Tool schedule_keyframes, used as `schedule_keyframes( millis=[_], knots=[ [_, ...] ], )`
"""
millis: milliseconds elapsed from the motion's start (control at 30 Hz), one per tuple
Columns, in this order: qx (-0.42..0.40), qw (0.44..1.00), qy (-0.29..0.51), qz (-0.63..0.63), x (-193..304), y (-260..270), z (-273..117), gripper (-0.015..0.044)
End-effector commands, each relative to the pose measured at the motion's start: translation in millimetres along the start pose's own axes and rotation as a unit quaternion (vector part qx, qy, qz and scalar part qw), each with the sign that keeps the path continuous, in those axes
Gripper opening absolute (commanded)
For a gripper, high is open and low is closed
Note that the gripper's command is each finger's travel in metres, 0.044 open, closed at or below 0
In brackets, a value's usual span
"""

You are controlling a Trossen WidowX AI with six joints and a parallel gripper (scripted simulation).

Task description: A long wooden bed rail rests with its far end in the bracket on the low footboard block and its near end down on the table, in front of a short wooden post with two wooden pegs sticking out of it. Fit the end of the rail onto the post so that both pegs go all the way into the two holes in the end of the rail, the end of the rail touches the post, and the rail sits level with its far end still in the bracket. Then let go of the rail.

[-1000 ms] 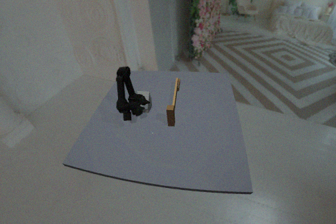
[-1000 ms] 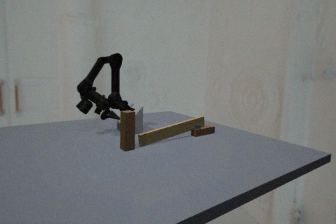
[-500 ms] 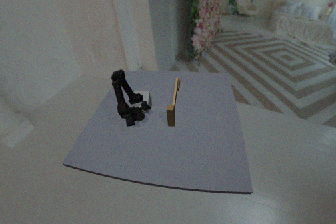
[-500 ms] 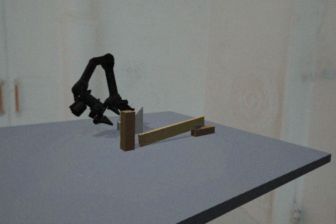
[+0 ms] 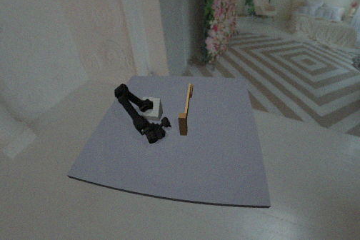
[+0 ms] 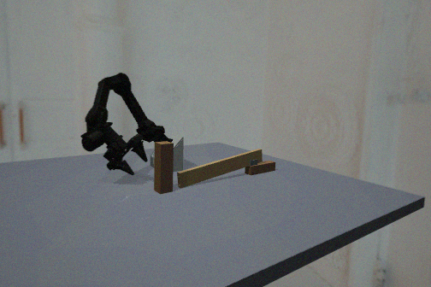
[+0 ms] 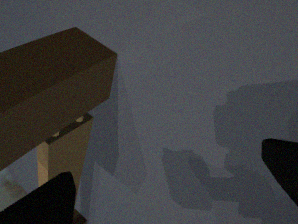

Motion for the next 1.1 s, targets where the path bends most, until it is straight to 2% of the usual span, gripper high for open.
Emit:
schedule_keyframes(
  millis=[0, 433, 633, 833, 1067],
  knots=[
    [0.005, 1.0, -0.027, -0.012, -24, 22, 9, 0.044],
    [-0.039, 0.992, -0.116, -0.024, -75, 122, 46, 0.044],
    [-0.075, 0.981, -0.117, -0.133, -54, 189, 59, 0.044],
    [-0.083, 0.961, -0.118, -0.237, -27, 229, 64, 0.044],
    [-0.033, 0.908, -0.076, -0.412, 16, 255, 87, 0.044]
  ],
)
Point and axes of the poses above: the point midway between the two fingers, 35 mm back from their tips, its own z axis out along the fingers, its own y axis across the jaws, x = y × z, the point moved 10 cm from there along -z, back along the fingers, and after that the axes turned 8 degrees about z, right-handed, at the moved point
